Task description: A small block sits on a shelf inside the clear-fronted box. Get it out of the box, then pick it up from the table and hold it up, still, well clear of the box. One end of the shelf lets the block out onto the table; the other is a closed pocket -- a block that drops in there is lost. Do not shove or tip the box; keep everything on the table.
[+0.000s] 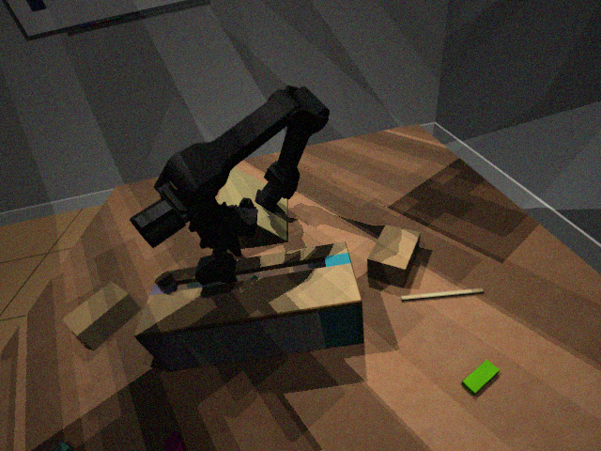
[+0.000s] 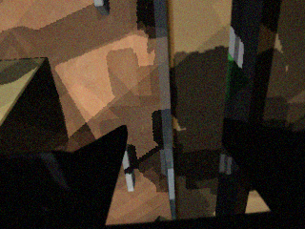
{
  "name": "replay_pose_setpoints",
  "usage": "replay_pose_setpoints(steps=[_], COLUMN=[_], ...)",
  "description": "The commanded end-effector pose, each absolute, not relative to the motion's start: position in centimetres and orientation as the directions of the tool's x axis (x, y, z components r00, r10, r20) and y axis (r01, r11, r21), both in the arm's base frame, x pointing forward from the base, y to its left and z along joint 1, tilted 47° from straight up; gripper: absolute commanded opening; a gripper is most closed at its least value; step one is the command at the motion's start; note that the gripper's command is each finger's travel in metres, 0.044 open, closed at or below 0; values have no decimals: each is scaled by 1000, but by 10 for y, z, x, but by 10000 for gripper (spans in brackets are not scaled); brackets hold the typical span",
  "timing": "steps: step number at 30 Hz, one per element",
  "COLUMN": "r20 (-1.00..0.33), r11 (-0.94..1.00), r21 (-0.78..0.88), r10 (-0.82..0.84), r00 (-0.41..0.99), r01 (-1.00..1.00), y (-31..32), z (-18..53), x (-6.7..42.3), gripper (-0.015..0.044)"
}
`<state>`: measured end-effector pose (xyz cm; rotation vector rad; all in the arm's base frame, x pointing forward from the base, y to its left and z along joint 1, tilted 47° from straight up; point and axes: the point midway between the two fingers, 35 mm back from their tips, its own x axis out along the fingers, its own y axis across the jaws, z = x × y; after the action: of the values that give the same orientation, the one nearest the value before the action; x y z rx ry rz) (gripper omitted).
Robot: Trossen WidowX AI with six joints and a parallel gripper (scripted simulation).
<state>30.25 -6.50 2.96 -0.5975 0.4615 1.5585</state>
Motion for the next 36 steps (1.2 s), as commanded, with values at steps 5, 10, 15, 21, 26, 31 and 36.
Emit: replay_pose_setpoints(steps=[5, 10, 15, 21, 26, 31, 36], r20=[-613, -619, -619, -618, -618, -618, -618], r11=[-70, -78, -79, -79, -79, -79, -79], r21=[-51, -58, -57, -56, -56, -56, -56], r10=[789, 785, 785, 786, 786, 785, 785], r00=[-24, -26, -27, -27, -27, -27, -27], r01=[-996, -995, -995, -995, -995, -995, -995], y=[-54, -55, -49, -42, -36, -44, -45], z=[21, 22, 26, 34, 40, 31, 31], x=[300, 301, 301, 300, 299, 297, 297], gripper=[400, 400, 400, 400, 400, 400, 400])
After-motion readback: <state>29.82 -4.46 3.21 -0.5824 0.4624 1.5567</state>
